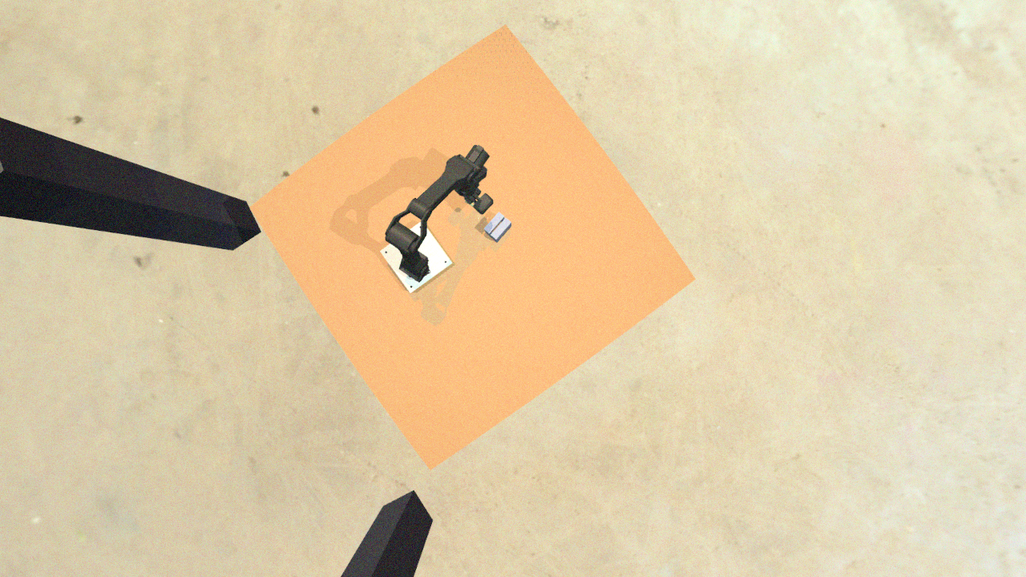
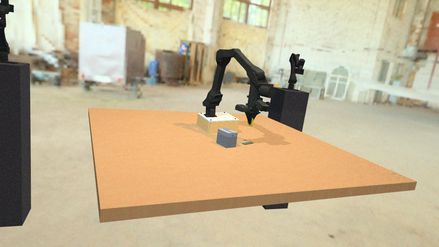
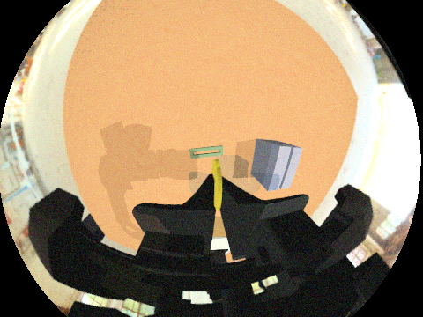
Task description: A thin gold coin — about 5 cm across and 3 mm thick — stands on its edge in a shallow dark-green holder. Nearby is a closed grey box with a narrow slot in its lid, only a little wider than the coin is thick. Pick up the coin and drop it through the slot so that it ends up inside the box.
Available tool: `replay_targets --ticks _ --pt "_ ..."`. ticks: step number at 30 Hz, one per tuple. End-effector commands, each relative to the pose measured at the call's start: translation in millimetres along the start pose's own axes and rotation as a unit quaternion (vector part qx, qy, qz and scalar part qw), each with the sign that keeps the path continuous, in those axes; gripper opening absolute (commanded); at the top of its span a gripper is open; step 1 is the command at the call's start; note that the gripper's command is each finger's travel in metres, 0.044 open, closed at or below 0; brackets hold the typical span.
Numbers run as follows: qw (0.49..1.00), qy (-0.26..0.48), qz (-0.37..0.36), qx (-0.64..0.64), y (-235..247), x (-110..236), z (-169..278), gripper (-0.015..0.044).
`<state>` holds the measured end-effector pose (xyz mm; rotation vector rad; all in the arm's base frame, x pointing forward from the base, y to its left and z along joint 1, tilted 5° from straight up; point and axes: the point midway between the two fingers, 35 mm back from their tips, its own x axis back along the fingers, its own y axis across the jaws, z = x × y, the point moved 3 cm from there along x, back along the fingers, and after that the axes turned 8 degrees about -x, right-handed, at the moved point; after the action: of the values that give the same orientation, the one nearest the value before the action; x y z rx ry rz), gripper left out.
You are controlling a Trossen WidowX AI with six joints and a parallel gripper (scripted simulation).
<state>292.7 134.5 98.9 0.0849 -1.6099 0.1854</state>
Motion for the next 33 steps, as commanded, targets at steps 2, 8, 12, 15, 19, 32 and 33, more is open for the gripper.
replay_targets --ticks 2,8,12,15,19,32,33 --pt "1.000 -0.001 0.001 0.010 -2 1 -1 0.0000" --pt "1.000 -0.004 0.001 0.013 -15 1 -4 0.0000" --pt "1.000 -0.005 0.001 0.014 -24 1 -7 0.0000" --pt "1.000 -0.005 0.001 0.014 -32 1 -8 0.0000" --pt "1.000 -0.004 0.002 0.014 -42 1 -10 0.0000" --pt "1.000 -0.003 0.005 0.002 -76 2 -12 0.0000" --pt "1.000 -0.003 0.005 0.002 -79 2 -12 0.0000"
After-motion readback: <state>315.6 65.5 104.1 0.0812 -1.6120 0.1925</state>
